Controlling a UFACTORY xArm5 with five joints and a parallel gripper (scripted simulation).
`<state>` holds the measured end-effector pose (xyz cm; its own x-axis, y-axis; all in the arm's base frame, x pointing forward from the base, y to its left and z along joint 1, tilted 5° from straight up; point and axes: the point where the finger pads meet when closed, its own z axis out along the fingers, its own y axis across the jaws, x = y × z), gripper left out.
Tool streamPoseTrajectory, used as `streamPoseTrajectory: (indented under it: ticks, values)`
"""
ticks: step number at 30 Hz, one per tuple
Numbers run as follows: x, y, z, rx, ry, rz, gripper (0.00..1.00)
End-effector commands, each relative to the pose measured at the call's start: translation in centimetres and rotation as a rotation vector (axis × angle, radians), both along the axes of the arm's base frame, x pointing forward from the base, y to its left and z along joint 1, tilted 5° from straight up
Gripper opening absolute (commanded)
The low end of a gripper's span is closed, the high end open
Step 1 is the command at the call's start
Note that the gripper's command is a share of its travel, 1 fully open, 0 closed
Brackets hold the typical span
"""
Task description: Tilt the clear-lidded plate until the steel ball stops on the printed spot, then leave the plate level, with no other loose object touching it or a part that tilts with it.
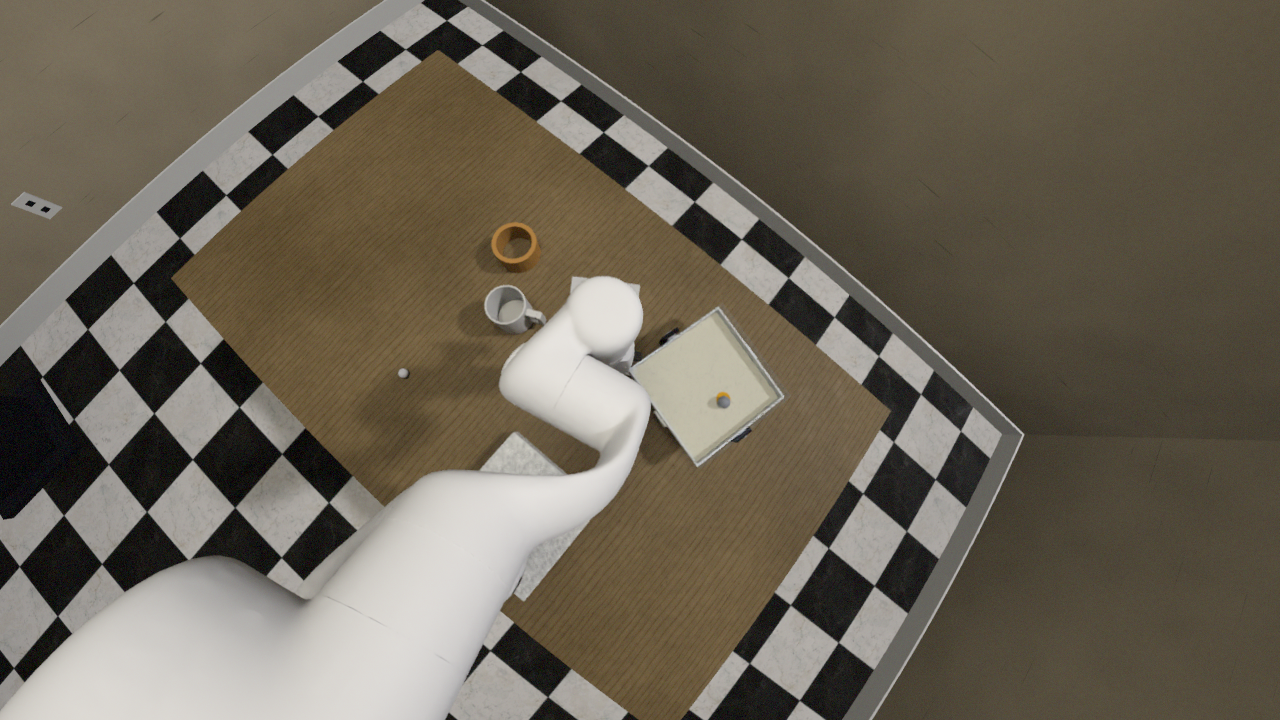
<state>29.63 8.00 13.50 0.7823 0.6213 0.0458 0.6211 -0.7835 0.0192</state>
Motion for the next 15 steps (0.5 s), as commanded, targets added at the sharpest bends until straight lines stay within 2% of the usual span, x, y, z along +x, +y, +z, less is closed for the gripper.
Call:
streamPoseTrajectory:
  ticks: [1, 15]
  values:
    - [0.25, 0.04, 0.20, 0.001, -0.006, -0.005, 0.00]
    - [0.29, 0.05, 0.24, 0.002, -0.007, -0.011, 0.00]
